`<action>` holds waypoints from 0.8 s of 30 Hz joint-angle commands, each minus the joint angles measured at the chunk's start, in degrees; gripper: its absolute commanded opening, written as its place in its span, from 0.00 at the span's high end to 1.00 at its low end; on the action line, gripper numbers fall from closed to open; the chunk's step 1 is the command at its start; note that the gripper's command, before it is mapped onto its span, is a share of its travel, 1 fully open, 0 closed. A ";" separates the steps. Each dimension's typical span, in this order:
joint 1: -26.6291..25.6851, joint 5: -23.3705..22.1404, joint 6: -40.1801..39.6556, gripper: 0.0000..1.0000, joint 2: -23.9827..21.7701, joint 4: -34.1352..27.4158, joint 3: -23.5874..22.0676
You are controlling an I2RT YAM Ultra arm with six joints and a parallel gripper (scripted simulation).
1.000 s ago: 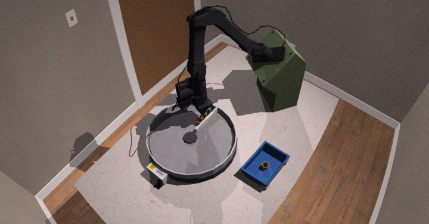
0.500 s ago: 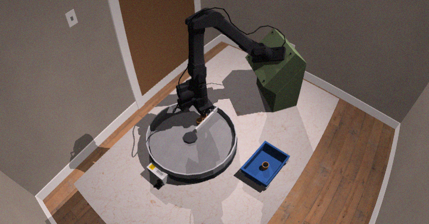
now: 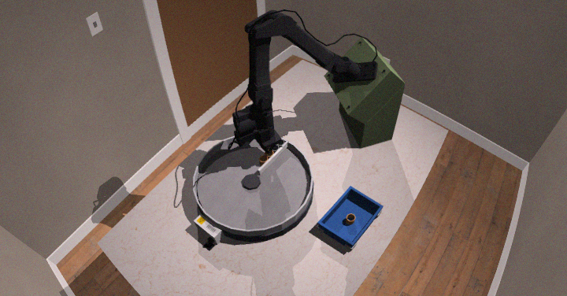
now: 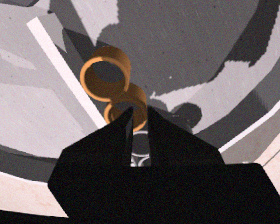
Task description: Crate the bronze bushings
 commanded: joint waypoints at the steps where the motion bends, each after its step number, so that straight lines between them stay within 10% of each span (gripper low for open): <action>1: -0.08 -0.43 -0.41 0.87 -1.29 0.97 1.54; 19: -0.08 -0.43 -0.40 0.87 -1.29 0.97 1.54; 20: -0.08 -0.43 -0.40 1.00 -1.29 0.97 1.54; 24: 0.49 -0.61 -0.37 1.00 -1.11 -0.44 0.12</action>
